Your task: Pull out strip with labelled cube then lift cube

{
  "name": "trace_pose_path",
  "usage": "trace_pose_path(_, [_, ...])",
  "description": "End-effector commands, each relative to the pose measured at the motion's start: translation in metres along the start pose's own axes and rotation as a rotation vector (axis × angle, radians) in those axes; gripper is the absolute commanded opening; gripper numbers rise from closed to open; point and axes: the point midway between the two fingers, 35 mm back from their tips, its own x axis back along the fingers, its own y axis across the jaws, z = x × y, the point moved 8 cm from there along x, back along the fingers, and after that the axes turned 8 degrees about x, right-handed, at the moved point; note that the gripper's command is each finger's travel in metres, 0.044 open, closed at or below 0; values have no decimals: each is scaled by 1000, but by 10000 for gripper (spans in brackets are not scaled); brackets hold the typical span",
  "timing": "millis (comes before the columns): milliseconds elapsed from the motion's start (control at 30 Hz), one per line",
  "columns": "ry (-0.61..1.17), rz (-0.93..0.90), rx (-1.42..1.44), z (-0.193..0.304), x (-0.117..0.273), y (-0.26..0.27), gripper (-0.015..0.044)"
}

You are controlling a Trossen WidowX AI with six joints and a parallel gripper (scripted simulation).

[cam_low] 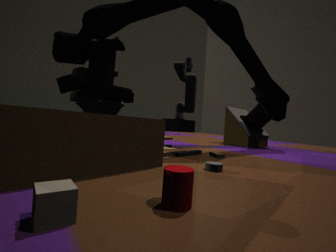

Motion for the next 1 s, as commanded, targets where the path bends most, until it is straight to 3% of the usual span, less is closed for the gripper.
trace_pose_path(0, [0,0,0,0,0,0,224])
trace_pose_path(100, [0,0,0,0,0,0,145])
trace_pose_path(333, [0,0,0,0,0,0,98])
trace_pose_path(467, [0,0,0,2,2,1,0])
trace_pose_path(967, [0,-2,-9,39,35,28,0])
